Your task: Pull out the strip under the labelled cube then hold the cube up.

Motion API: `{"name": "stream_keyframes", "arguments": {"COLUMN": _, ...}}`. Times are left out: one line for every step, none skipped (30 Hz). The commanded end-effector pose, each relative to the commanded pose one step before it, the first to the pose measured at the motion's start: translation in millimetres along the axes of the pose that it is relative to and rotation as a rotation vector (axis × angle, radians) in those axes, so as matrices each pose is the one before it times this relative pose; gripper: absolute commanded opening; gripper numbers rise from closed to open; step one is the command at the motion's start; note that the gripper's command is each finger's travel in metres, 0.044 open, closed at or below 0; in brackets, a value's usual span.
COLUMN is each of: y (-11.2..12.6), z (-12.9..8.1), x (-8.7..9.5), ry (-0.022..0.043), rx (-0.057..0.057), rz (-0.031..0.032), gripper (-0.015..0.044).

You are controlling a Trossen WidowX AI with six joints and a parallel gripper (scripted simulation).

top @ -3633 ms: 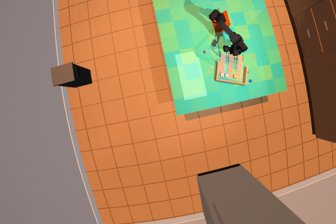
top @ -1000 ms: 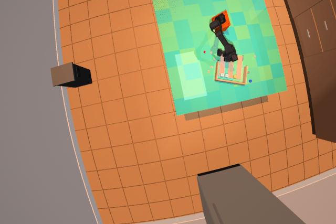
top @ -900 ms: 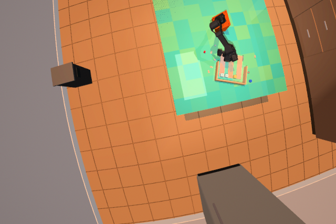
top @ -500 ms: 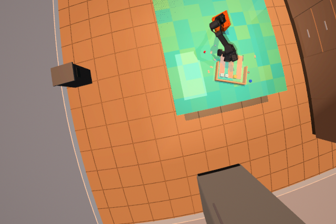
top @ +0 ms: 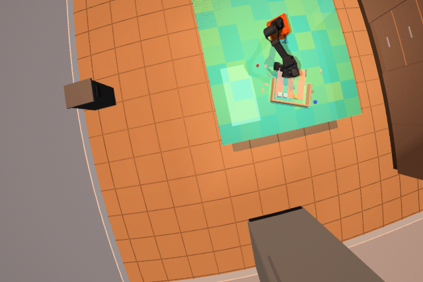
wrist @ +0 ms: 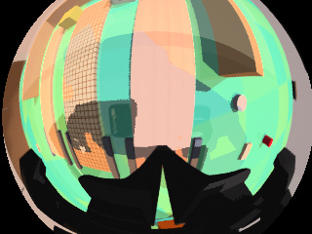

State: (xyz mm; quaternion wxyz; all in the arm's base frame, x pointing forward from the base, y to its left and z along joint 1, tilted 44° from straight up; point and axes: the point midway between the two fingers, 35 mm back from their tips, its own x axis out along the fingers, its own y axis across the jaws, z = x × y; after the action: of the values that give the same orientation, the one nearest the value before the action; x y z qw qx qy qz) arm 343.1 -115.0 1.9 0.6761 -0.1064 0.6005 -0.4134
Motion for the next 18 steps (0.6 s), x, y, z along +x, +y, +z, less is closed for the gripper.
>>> {"name": "stream_keyframes", "arguments": {"y": -0.03, "z": -8.08, "x": 2.14, "ry": 0.0069, "rx": -0.0055, "rz": -0.00405, "gripper": 0.0}}
{"name": "stream_keyframes", "arguments": {"y": 0.07, "z": -1.51, "x": 0.05, "ry": 0.00007, "rx": -0.0001, "rz": 0.0, "gripper": 0.0}}
{"name": "stream_keyframes", "arguments": {"y": 0.06, "z": -1.52, "x": 0.05, "ry": 0.00007, "rx": -0.0001, "rz": 0.0, "gripper": 0.0}}
{"name": "stream_keyframes", "arguments": {"y": 0.06, "z": -1.62, "x": 0.06, "ry": 0.00008, "rx": -0.0001, "rz": 0.0, "gripper": 0.0}}
{"name": "stream_keyframes", "arguments": {"y": 0.05, "z": -1.65, "x": 0.06, "ry": 0.00008, "rx": -0.0001, "rz": 0.0, "gripper": 0.0}}
{"name": "stream_keyframes", "arguments": {"y": 0.05, "z": -1.62, "x": 0.06, "ry": 0.00008, "rx": -0.0001, "rz": 0.0, "gripper": 0.0}}
{"name": "stream_keyframes", "arguments": {"y": 0.04, "z": -1.62, "x": 0.06, "ry": 0.00007, "rx": -0.0001, "rz": 0.0, "gripper": 0.0}}
{"name": "stream_keyframes", "arguments": {"y": 0.04, "z": -1.61, "x": 0.06, "ry": 0.00007, "rx": -0.0001, "rz": 0.0, "gripper": 0.0}}
{"name": "stream_keyframes", "arguments": {"y": 0.03, "z": -1.61, "x": 0.07, "ry": 0.00007, "rx": -0.0001, "rz": 0.0, "gripper": 0.0}}
{"name": "stream_keyframes", "arguments": {"y": 0.03, "z": -1.59, "x": 0.06, "ry": 0.00007, "rx": -0.0001, "rz": 0.0, "gripper": 0.0}}
{"name": "stream_keyframes", "arguments": {"y": 0.03, "z": -1.6, "x": 0.07, "ry": 0.00007, "rx": -0.0001, "rz": 0.0, "gripper": 0.0}}
{"name": "stream_keyframes", "arguments": {"y": 0.03, "z": -1.57, "x": 0.06, "ry": 0.00007, "rx": -0.0001, "rz": 0.0, "gripper": 0.0}}
{"name": "stream_keyframes", "arguments": {"y": 0.02, "z": -1.58, "x": 0.07, "ry": 0.00007, "rx": -0.0001, "rz": 0.0, "gripper": 0.0}}
{"name": "stream_keyframes", "arguments": {"y": 0.02, "z": -1.56, "x": 0.06, "ry": 0.00007, "rx": -0.0001, "rz": 0.0, "gripper": 0.0}}
{"name": "stream_keyframes", "arguments": {"y": 0.02, "z": -1.57, "x": 0.07, "ry": 0.00007, "rx": -0.0001, "rz": 0.0, "gripper": 0.0}}
{"name": "stream_keyframes", "arguments": {"y": 0.02, "z": -1.54, "x": 0.06, "ry": 0.00007, "rx": -0.0001, "rz": 0.0, "gripper": 0.0}}
{"name": "stream_keyframes", "arguments": {"y": 0.02, "z": -1.55, "x": 0.07, "ry": 0.00007, "rx": -0.0001, "rz": 0.0, "gripper": 0.0}}
{"name": "stream_keyframes", "arguments": {"y": 0.02, "z": -1.53, "x": 0.06, "ry": 0.00007, "rx": -0.0001, "rz": 0.0, "gripper": 0.0}}
